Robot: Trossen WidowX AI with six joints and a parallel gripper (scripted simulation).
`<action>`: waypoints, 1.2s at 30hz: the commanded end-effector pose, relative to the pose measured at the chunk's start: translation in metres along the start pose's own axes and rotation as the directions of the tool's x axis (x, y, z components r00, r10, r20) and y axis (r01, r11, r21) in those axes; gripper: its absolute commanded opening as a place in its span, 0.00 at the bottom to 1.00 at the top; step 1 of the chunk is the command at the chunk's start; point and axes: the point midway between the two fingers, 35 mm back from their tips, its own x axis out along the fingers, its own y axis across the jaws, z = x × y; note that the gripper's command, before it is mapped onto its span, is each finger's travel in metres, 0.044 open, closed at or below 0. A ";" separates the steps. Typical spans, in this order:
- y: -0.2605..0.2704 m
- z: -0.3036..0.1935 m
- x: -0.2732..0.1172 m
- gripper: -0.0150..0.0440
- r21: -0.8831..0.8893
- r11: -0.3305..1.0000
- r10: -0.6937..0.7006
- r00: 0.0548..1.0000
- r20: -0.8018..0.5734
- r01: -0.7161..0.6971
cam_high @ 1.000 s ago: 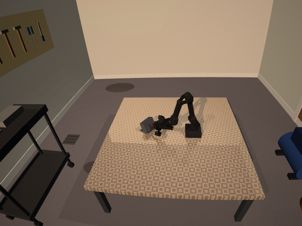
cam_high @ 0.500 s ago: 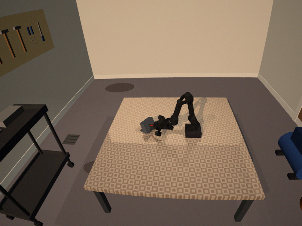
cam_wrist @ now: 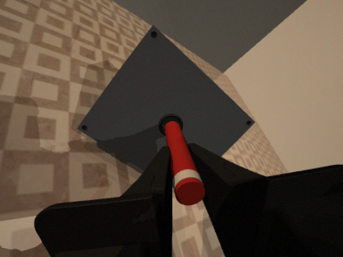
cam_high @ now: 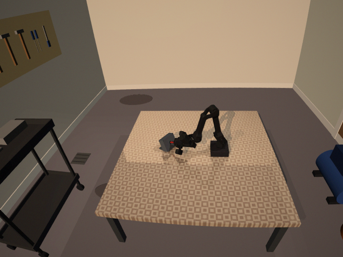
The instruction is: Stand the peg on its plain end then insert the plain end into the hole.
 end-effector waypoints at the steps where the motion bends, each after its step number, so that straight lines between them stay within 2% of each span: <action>1: 0.001 0.002 0.002 0.25 0.000 1.000 0.003 1.000 0.004 -0.003; 36: 0.000 0.001 0.025 0.25 0.000 1.000 0.002 1.000 0.005 -0.002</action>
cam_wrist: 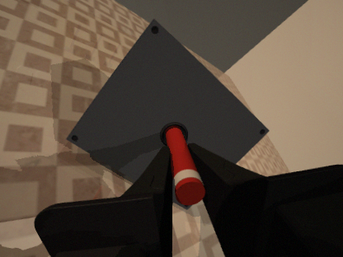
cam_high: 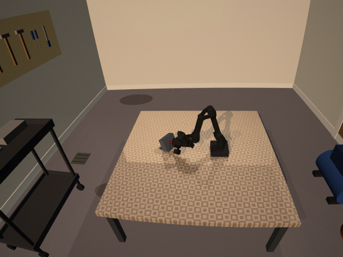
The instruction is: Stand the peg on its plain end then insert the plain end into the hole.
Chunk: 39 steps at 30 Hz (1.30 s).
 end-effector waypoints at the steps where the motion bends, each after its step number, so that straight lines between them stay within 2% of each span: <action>1: 0.000 0.001 0.003 0.25 0.001 1.000 0.002 1.000 0.003 -0.002; 25: 0.000 0.000 0.009 0.25 0.001 1.000 -0.002 1.000 -0.001 0.002; 39: 0.000 0.001 0.008 0.88 0.001 1.000 -0.001 1.000 -0.001 0.001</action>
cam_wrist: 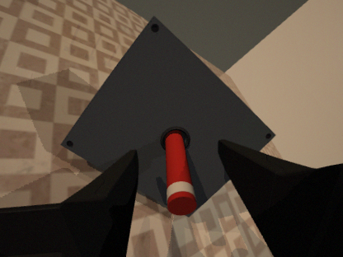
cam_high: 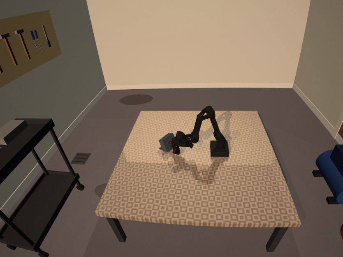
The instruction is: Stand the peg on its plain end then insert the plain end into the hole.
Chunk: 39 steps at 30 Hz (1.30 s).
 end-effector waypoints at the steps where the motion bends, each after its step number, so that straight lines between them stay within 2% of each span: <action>1: 0.000 0.000 -0.002 0.92 0.001 1.000 0.000 1.000 -0.001 0.000; 3: 0.000 0.000 -0.004 1.00 0.001 1.000 0.000 1.000 -0.001 0.000; 39: 0.008 0.003 -0.058 1.00 0.006 1.000 0.014 1.000 -0.010 -0.013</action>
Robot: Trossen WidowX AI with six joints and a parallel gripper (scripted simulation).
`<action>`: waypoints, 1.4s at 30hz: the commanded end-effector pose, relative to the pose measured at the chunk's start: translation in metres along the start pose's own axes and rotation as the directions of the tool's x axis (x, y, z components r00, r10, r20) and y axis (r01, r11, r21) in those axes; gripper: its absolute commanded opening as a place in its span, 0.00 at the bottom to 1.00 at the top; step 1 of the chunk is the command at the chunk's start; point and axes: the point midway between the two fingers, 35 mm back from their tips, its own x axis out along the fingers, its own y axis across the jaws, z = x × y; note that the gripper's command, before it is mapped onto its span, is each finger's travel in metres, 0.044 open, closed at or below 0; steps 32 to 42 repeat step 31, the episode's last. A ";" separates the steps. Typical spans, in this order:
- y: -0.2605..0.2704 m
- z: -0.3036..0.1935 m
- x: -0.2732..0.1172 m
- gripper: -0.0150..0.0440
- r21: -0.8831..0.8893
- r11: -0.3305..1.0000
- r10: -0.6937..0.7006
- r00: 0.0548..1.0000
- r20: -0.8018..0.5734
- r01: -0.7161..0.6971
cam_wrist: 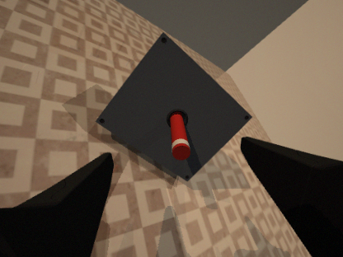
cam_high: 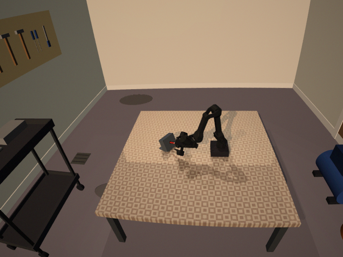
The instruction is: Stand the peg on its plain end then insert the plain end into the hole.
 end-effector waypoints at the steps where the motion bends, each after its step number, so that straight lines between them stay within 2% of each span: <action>1: 0.000 0.001 -0.008 1.00 0.004 1.000 -0.004 1.000 0.002 0.004; 23: 0.003 -0.001 -0.038 1.00 0.002 1.000 -0.005 1.000 0.011 0.005; 42: 0.000 0.003 -0.044 1.00 0.002 1.000 -0.005 1.000 0.011 0.005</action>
